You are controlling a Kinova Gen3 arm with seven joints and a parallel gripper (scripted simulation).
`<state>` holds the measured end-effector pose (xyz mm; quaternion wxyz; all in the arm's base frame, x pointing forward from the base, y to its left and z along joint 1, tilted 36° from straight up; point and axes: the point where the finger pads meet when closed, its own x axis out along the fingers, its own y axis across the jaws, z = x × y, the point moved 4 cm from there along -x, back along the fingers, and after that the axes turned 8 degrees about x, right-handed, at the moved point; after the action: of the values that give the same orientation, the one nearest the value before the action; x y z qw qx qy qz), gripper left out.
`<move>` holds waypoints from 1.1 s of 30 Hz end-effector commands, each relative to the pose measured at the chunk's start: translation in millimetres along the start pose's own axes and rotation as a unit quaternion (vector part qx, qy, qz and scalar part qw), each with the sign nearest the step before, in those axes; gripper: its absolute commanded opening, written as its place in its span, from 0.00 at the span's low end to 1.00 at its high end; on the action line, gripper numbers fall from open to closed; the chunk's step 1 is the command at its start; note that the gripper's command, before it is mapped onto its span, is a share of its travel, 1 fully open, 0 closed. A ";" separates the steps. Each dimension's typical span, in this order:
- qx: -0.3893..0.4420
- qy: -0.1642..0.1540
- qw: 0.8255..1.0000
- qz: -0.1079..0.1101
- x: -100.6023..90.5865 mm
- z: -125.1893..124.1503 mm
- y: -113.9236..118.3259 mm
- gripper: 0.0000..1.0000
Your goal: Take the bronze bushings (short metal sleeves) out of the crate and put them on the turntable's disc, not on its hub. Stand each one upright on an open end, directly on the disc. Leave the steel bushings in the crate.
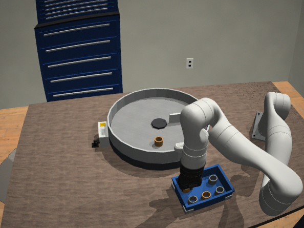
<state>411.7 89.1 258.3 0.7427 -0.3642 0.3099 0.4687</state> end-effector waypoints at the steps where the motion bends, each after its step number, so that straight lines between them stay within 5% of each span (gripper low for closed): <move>1: -0.002 0.001 1.000 -0.005 0.1 -1.6 -2.4 0.00; 33: -0.002 0.001 1.000 -0.005 -6.7 -1.5 -2.3 0.00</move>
<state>411.9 87.8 259.7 0.7438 -0.3650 0.3094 0.4668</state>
